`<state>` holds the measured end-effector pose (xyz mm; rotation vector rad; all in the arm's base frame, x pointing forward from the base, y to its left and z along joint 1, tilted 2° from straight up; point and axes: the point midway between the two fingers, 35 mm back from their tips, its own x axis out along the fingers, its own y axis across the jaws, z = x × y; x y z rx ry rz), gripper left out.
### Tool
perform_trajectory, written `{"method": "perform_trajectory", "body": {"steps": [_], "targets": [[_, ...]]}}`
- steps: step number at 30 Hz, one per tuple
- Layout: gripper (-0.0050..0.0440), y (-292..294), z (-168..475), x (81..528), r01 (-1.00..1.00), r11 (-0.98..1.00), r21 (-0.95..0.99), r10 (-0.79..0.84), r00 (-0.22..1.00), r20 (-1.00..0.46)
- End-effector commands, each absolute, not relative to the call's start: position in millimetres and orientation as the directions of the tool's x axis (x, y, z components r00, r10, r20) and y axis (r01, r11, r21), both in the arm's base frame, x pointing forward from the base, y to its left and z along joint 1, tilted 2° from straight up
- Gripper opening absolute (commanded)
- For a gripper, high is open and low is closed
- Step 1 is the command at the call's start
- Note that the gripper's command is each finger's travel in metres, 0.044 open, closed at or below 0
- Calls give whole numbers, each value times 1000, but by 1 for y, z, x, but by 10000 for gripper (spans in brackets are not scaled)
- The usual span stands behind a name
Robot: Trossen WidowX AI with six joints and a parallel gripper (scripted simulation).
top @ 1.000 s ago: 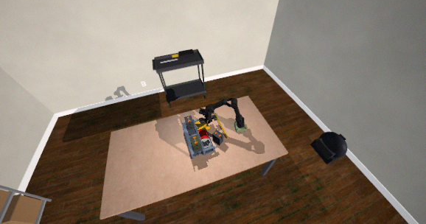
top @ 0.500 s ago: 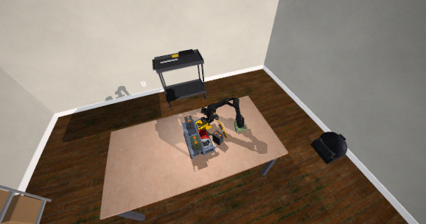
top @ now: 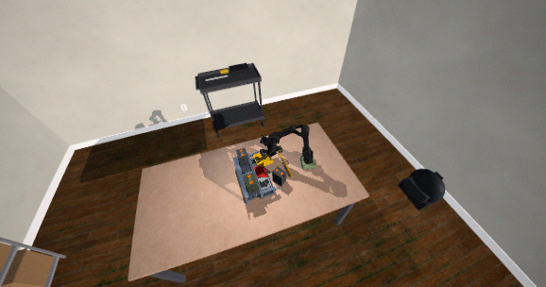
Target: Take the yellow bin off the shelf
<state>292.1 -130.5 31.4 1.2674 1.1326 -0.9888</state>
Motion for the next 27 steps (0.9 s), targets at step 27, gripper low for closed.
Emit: {"method": "perform_trajectory", "body": {"steps": [27], "targets": [[0, -134, 37, 253, 977, 74, 201, 43, 198, -979]]}}
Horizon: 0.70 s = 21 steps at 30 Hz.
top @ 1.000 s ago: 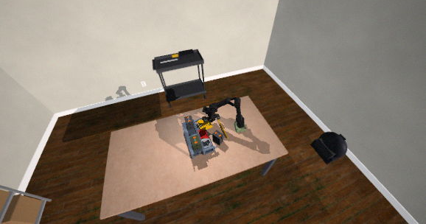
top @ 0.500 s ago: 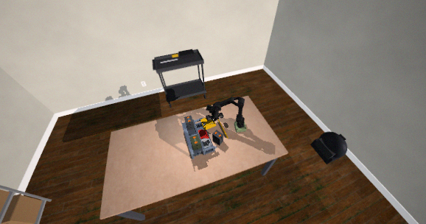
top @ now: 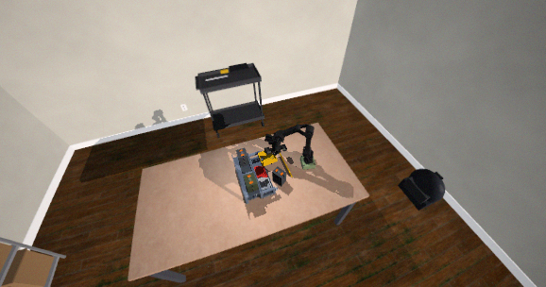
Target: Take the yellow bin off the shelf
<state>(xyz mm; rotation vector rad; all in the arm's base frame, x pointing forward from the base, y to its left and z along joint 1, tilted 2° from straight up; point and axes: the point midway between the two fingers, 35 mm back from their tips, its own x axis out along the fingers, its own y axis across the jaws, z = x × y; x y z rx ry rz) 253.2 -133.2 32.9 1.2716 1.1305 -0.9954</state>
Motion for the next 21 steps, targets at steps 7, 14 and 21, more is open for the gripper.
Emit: {"method": "perform_trajectory", "body": {"steps": [7, 14, 21], "targets": [[0, -135, 34, 256, 992, 76, 100, 34, 98, -995], [0, -135, 30, 256, 996, 81, 28, 30, 25, -999], [0, -135, 30, 256, 996, 81, 28, 30, 25, -999]]}}
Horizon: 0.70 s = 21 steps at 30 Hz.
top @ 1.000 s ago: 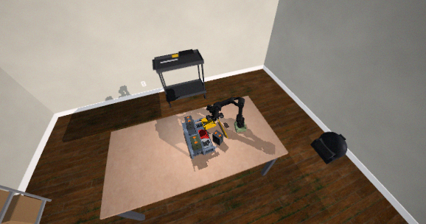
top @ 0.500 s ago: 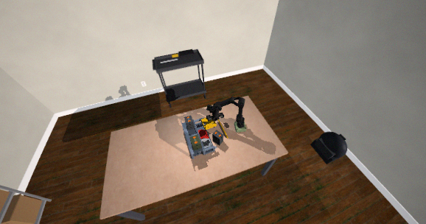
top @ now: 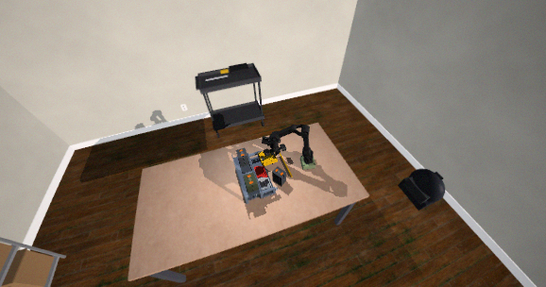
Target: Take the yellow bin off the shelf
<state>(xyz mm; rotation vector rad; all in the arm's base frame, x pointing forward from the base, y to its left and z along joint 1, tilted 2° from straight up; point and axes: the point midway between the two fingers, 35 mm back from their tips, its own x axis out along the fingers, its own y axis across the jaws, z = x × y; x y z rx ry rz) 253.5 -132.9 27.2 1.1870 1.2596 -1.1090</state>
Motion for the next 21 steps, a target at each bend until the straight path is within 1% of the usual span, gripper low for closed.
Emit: {"method": "perform_trajectory", "body": {"steps": [1, 21], "targets": [[0, -135, 31, 257, 996, 84, 42, 30, 40, -999], [0, -135, 21, 257, 996, 82, 32, 30, 29, -999]]}}
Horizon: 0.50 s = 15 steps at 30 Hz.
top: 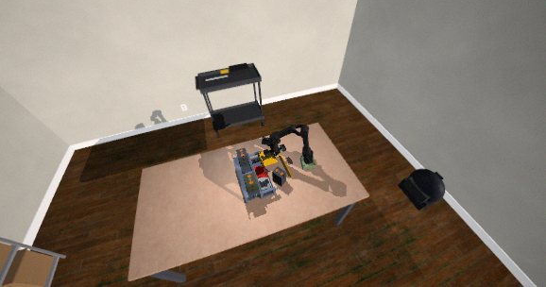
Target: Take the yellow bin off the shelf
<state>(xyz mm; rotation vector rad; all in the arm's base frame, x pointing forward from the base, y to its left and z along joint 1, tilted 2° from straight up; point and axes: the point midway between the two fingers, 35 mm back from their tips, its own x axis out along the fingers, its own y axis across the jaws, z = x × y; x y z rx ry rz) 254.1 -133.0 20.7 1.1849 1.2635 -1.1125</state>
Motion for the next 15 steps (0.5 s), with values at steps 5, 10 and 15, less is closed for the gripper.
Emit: {"method": "perform_trajectory", "body": {"steps": [5, 10, 15], "targets": [[0, -135, 19, 257, 996, 81, 30, 30, 28, -999], [0, -135, 19, 257, 996, 81, 30, 30, 28, -999], [0, -135, 19, 257, 996, 83, 35, 31, 32, -999]]}}
